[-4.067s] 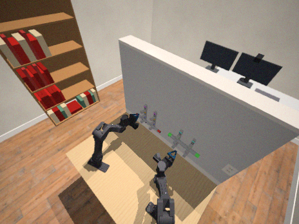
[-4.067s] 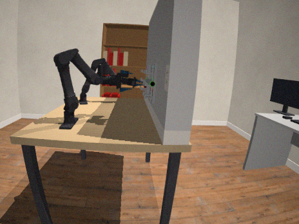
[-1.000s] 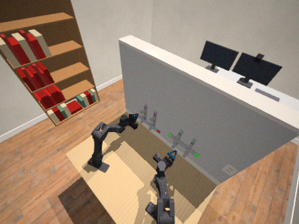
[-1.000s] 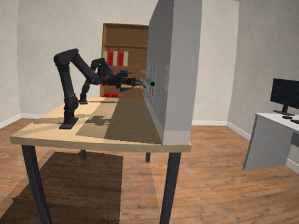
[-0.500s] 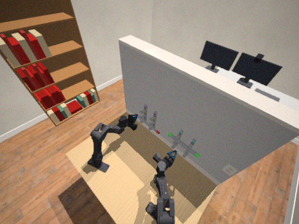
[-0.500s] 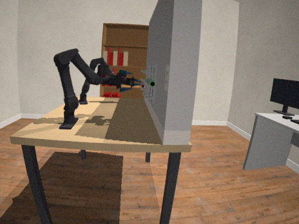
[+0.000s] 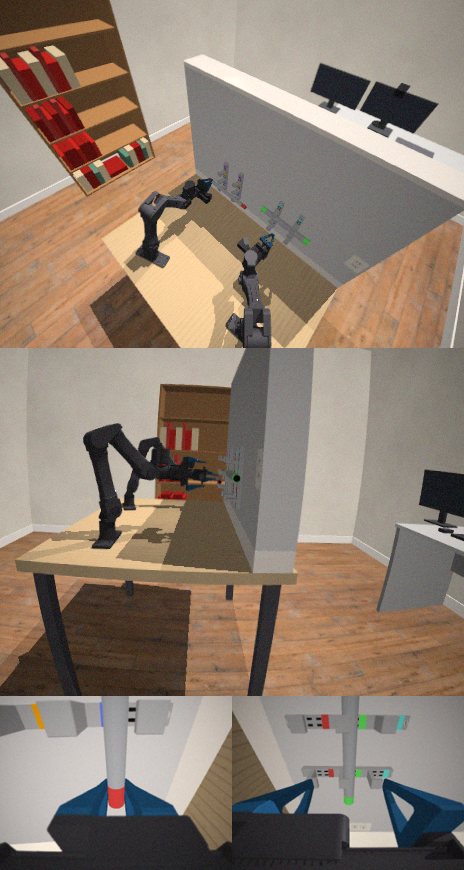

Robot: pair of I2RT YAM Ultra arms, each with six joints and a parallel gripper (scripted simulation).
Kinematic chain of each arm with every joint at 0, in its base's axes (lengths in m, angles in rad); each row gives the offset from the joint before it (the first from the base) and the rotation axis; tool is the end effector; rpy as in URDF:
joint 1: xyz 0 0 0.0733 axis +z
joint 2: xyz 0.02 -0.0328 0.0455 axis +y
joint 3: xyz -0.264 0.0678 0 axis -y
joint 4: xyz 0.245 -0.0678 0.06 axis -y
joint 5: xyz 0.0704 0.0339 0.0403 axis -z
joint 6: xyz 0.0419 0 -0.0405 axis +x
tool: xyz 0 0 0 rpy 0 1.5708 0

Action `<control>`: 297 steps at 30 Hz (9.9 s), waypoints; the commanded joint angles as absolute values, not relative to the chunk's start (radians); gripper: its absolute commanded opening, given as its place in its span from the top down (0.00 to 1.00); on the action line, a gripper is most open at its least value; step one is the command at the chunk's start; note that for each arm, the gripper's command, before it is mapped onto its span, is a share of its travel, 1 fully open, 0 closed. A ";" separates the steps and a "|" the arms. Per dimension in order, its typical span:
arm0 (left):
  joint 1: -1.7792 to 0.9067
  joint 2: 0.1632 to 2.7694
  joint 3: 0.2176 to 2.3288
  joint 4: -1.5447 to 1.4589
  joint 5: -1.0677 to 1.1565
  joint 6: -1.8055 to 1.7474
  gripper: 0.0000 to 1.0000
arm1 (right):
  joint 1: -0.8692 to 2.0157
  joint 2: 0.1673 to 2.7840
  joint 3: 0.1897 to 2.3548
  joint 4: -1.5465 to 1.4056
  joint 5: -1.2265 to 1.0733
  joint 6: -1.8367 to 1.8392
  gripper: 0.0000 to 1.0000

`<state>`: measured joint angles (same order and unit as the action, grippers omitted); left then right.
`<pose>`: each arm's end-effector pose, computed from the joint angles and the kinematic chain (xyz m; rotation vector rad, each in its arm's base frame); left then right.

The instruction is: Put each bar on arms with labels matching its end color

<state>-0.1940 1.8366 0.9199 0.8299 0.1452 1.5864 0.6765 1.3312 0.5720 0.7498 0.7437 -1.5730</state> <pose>0.3890 -0.0815 0.2057 1.4246 1.0043 0.9254 0.2335 0.1525 0.2490 -1.1882 1.2600 -1.2614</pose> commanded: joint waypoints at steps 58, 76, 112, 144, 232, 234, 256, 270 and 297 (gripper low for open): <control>-0.346 1.697 0.825 0.868 -0.003 1.569 1.00 | 0.686 1.303 0.569 0.740 0.750 -1.569 0.00; -0.433 1.682 0.843 0.835 -0.090 1.569 1.00 | 0.686 1.303 0.569 0.740 0.750 -1.569 0.00; -0.608 1.643 0.961 0.678 -0.265 1.569 1.00 | 0.686 1.303 0.569 0.740 0.750 -1.569 0.00; -0.758 1.689 1.069 0.616 -0.415 1.569 1.00 | 0.686 1.303 0.569 0.740 0.751 -1.569 0.00; -0.764 1.729 1.087 0.637 -0.423 1.570 1.00 | 0.686 1.304 0.569 0.740 0.751 -1.569 0.00; -0.764 1.730 1.086 0.639 -0.422 1.570 1.00 | 0.686 1.304 0.569 0.740 0.751 -1.569 0.00; -0.761 1.726 1.079 0.641 -0.419 1.570 1.00 | 0.708 1.326 0.579 0.752 0.773 -1.569 0.00; -0.760 1.721 1.080 0.636 -0.418 1.570 1.00 | 0.736 1.351 0.598 0.759 0.801 -1.569 0.00; -0.760 1.717 1.087 0.625 -0.418 1.570 1.00 | 0.788 1.385 0.663 0.731 0.853 -1.570 0.00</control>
